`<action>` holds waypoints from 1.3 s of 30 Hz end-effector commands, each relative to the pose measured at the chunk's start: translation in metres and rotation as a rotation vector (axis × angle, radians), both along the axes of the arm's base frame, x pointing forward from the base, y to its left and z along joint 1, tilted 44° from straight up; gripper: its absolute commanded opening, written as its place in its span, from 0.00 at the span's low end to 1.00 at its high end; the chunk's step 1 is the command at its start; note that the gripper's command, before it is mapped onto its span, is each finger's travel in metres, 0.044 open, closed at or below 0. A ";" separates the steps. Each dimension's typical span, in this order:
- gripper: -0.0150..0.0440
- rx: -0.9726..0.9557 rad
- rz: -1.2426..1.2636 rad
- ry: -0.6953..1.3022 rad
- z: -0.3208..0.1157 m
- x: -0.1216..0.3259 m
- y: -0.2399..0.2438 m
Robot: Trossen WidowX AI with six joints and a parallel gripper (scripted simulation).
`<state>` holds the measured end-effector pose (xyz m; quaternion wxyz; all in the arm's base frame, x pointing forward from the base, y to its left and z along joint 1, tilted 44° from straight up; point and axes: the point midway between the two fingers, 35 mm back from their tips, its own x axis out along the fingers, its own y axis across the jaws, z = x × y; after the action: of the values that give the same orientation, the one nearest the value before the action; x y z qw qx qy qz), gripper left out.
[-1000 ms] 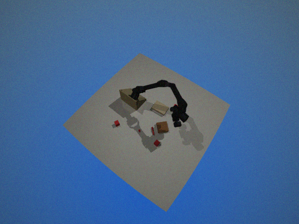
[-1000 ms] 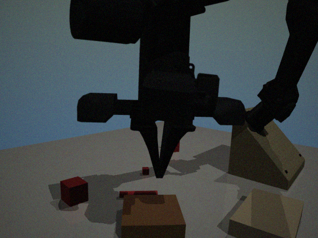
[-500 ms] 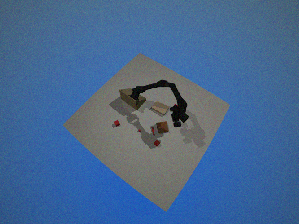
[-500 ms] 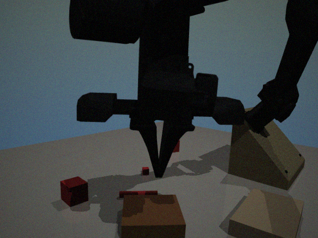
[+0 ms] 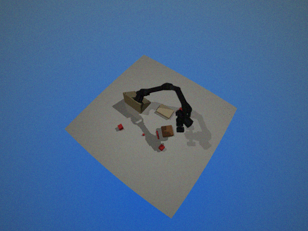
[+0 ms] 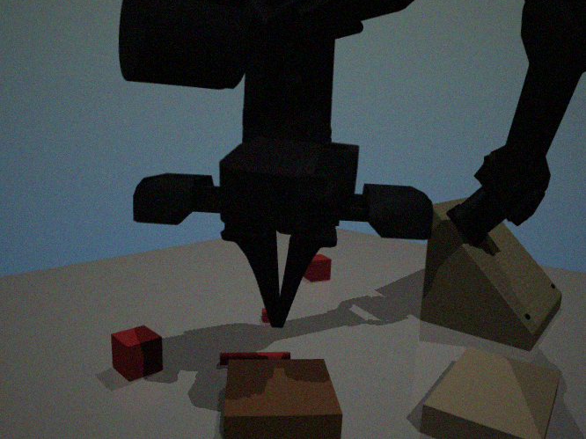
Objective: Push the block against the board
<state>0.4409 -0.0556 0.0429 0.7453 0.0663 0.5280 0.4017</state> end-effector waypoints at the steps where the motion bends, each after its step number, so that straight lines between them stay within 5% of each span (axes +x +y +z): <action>1: 0.25 0.011 -0.081 0.092 -0.017 -0.004 -0.005; 39: 0.25 0.167 -1.023 0.937 -0.140 -0.040 -0.050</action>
<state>0.4055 -0.1048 -0.0887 0.5466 0.5118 0.6628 -0.0084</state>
